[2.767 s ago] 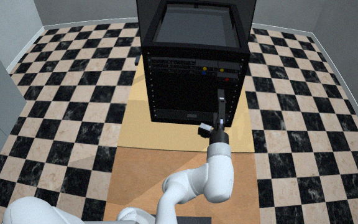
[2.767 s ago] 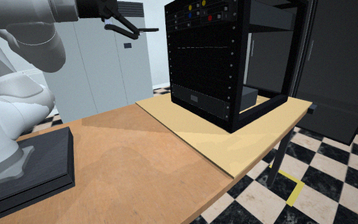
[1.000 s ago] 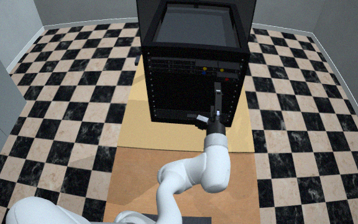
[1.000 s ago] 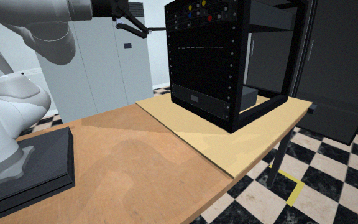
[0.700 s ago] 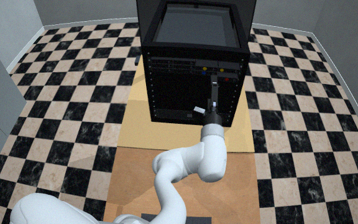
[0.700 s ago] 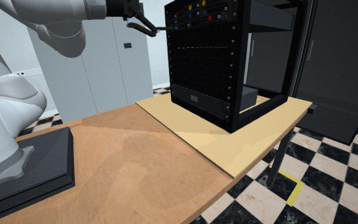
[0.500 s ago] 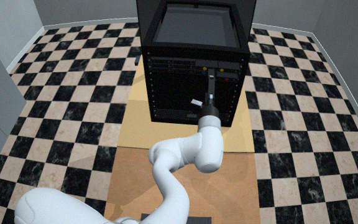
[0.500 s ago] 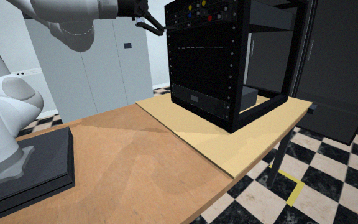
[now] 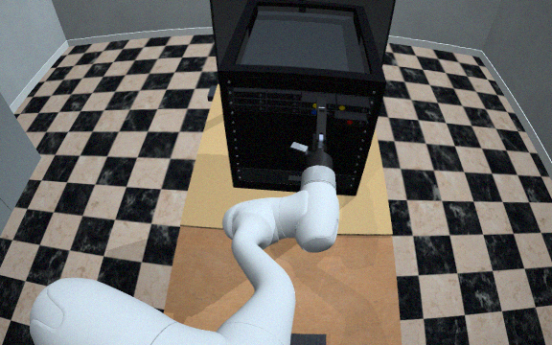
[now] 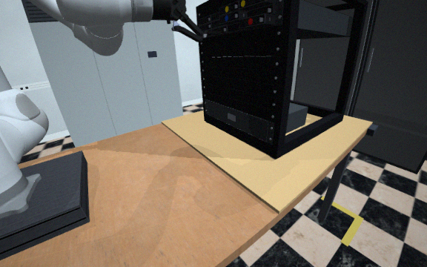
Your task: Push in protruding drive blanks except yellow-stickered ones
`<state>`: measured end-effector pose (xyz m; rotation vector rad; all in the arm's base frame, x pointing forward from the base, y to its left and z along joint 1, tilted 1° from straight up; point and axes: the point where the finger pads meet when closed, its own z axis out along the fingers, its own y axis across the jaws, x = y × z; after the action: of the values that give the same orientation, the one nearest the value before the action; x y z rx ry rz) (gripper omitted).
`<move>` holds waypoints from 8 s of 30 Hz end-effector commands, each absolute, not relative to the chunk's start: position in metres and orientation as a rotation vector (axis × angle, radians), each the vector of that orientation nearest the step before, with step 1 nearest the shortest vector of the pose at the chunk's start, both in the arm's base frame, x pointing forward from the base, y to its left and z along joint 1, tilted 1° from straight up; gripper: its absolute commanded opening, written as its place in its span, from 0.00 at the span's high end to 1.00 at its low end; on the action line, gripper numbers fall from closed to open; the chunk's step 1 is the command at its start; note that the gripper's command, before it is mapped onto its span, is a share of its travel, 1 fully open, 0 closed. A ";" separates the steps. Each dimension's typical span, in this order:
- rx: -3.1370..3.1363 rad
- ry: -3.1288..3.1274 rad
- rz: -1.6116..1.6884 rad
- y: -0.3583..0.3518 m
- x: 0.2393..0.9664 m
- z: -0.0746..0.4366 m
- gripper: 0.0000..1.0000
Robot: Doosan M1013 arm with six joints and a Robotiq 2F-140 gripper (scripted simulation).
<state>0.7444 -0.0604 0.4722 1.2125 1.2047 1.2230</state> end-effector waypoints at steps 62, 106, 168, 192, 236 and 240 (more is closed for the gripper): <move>1.212 1.204 1.224 -0.060 0.745 0.473 0.00; 1.212 1.204 1.224 -0.089 0.745 0.462 0.00; 1.212 1.204 1.224 -0.177 0.745 0.429 0.00; 1.212 1.204 1.224 -0.177 0.745 0.429 0.00; 1.212 1.204 1.224 -0.151 0.745 0.476 0.00; 1.212 1.204 1.224 -0.145 0.745 0.486 0.00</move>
<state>0.7447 -0.1461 0.4833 1.2121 1.2041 1.2235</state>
